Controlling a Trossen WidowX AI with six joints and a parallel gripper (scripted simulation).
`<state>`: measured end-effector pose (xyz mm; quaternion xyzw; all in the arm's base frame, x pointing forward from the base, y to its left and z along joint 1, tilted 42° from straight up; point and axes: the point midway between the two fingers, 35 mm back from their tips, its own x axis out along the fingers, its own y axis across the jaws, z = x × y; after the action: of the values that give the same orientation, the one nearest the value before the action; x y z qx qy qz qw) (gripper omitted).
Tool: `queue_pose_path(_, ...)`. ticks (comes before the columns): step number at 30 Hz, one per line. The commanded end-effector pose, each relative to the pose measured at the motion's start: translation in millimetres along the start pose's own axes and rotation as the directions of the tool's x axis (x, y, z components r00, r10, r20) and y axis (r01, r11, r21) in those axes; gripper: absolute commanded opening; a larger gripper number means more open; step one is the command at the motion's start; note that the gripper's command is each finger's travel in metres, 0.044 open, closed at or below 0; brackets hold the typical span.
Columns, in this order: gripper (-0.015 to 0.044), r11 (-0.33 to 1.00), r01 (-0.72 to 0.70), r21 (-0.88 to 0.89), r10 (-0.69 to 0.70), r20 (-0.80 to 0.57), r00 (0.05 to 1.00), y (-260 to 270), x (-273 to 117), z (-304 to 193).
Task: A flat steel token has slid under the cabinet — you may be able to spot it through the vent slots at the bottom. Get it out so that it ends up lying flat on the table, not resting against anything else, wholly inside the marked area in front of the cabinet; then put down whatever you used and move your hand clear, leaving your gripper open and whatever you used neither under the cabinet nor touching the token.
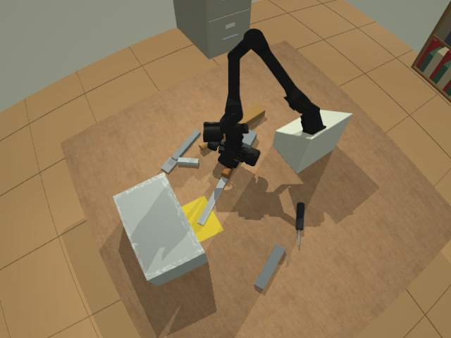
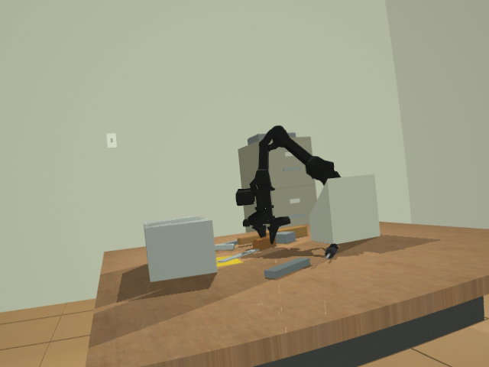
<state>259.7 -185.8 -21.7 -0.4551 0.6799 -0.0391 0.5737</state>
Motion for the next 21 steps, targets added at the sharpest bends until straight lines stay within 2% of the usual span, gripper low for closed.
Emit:
queue_pose_path(1, 0.0000, 1.000, 0.004, 0.000, -0.004, 0.002, 1.000, -6.7, -0.9, -3.7)
queue_pose_path(21, 0.0000, 1.000, 0.006, 0.001, -0.006, 0.001, 1.000, -29.6, -1.1, -21.6)
